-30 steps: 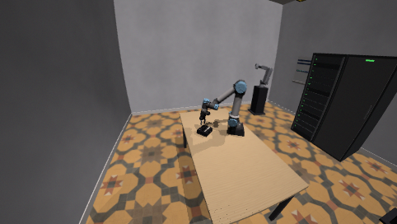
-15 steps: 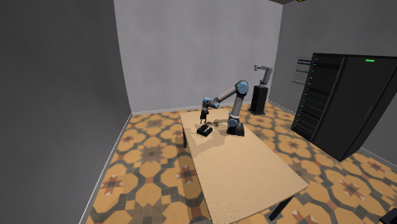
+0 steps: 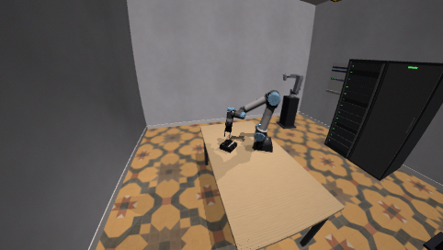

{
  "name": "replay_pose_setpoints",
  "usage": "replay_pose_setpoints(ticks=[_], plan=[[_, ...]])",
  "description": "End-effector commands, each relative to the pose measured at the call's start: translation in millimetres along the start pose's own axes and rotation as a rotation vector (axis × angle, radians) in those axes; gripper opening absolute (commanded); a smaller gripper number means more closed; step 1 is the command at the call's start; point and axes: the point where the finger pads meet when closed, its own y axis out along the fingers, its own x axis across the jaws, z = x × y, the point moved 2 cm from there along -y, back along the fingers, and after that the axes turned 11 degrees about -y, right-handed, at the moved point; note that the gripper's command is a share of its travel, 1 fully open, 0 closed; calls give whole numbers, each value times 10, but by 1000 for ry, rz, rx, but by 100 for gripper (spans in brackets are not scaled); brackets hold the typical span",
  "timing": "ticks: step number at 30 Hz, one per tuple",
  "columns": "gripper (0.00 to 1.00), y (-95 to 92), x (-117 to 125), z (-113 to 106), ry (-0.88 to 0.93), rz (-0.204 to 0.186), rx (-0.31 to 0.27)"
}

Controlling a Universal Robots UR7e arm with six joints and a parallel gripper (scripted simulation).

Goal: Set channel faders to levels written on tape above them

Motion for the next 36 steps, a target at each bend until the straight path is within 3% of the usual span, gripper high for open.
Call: replay_pose_setpoints(ticks=[1, 15, 28, 36], plan=[[100, -44, -3, 12, 134, 17, -5], [100, -221, -73, 6, 676, 69, -4], [100, -305, -134, -13, 937, 96, -15], [100, -327, -153, -20, 1007, 103, -18]])
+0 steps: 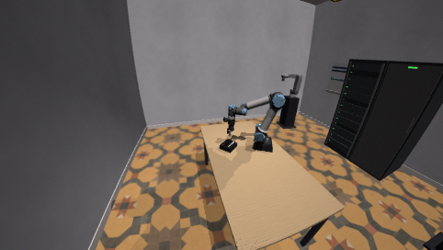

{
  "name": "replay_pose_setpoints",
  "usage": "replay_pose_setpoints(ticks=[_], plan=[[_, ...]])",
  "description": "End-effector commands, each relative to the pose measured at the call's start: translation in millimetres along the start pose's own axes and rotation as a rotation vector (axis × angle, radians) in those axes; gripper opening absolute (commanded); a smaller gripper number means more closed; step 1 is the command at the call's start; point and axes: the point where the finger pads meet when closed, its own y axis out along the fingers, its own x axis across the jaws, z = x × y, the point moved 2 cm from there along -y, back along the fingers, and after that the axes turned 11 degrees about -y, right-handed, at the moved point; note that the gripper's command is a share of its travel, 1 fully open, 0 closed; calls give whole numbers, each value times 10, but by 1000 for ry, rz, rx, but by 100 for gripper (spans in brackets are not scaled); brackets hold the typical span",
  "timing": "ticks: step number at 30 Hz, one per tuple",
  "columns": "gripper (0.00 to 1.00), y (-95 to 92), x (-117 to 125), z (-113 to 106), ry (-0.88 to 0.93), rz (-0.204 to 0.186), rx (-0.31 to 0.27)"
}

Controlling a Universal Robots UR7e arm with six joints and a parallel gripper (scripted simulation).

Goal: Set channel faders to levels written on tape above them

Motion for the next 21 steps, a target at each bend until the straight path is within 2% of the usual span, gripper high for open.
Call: replay_pose_setpoints(ticks=[1, 21], plan=[[100, -13, -2, -7, 35, 1, -3], [100, -20, -5, -14, 58, 3, -4]])
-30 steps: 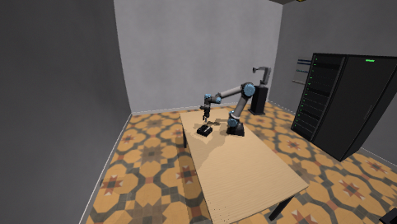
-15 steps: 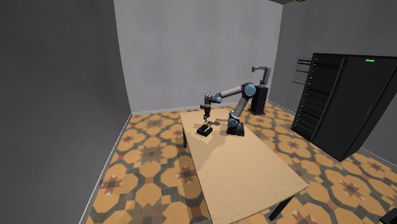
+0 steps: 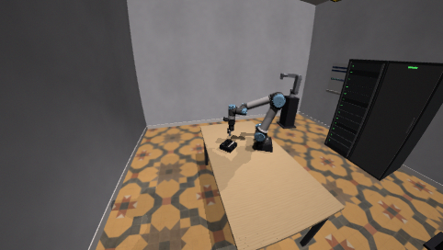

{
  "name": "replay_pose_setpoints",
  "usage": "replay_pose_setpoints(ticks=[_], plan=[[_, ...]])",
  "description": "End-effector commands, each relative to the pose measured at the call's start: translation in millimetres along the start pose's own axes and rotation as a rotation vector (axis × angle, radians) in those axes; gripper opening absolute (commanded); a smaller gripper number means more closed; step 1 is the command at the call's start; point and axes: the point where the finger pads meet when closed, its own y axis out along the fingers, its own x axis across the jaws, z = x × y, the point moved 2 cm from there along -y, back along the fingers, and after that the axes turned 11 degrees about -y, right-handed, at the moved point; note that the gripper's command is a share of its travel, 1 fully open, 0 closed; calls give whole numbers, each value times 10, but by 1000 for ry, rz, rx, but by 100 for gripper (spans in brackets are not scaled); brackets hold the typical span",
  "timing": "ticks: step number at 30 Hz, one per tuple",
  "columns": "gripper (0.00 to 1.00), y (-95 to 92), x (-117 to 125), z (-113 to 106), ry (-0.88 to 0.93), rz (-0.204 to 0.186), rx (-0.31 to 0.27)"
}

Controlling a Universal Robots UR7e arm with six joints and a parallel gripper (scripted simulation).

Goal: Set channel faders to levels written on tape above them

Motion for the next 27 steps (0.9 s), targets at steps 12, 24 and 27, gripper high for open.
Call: replay_pose_setpoints(ticks=[12, 24, 27], plan=[[100, 0, 6, 10, -17, -2, 2], [100, 38, 42, 79, -175, -16, 9], [100, 49, 52, 98, -221, -20, 11]])
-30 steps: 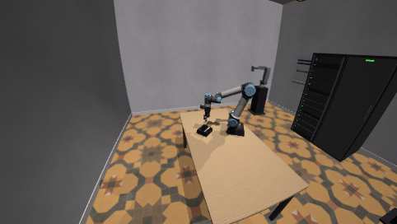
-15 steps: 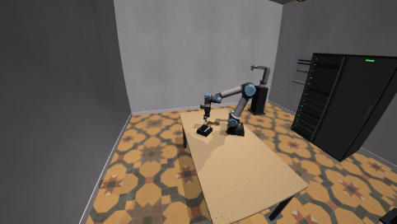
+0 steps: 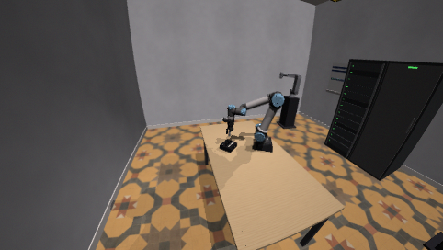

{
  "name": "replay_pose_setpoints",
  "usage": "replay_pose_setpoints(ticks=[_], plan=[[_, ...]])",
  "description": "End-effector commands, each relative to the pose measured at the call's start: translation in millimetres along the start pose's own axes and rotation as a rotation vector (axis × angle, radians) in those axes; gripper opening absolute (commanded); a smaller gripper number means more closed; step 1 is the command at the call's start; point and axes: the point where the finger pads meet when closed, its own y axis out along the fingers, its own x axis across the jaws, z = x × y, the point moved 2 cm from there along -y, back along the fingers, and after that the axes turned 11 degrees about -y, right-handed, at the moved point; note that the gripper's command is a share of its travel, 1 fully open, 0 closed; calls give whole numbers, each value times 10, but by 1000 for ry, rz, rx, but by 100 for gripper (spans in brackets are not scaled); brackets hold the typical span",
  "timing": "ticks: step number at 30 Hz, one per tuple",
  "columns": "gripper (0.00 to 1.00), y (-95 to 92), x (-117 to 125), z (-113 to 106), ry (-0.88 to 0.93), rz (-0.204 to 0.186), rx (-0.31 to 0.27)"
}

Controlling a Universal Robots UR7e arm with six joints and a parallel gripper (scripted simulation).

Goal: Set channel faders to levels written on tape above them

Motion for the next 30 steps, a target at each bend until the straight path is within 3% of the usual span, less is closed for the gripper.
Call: replay_pose_setpoints(ticks=[1, 16, 18, 30], plan=[[100, 10, 18, 22, -53, -4, 5], [100, 151, 155, 167, -564, -55, 11], [100, 151, 155, 167, -564, -55, 11], [100, 319, 305, 245, -1091, -112, -9]])
